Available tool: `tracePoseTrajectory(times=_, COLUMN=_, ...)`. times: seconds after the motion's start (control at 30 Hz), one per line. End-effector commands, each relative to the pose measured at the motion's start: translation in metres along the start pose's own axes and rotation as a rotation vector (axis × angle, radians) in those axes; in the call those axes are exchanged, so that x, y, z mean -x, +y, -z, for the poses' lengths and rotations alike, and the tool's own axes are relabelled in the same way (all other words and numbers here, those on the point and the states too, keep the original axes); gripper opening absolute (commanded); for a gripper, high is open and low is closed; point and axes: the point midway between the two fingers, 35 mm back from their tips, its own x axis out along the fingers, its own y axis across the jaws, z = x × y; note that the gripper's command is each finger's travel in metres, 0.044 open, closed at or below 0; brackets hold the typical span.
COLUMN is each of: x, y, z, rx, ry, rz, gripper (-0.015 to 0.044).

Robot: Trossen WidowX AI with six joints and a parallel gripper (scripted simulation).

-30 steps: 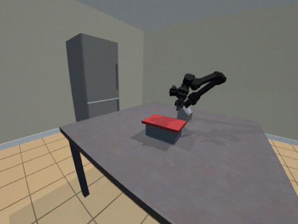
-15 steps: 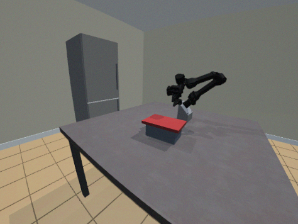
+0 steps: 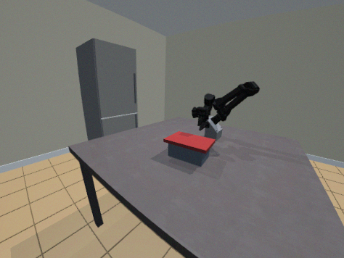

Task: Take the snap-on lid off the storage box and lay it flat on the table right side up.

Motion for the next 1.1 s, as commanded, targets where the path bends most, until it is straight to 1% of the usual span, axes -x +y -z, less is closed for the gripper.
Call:
tracePoseTrajectory(times=0.0, x=-0.003, y=0.001, z=-0.001, rx=-0.001, ry=-0.004, rz=-0.005, gripper=0.0235)
tracePoseTrajectory(times=1.07, x=-0.053, y=0.002, z=-0.001, rx=0.002, ry=-0.005, rz=-0.002, gripper=0.0235)
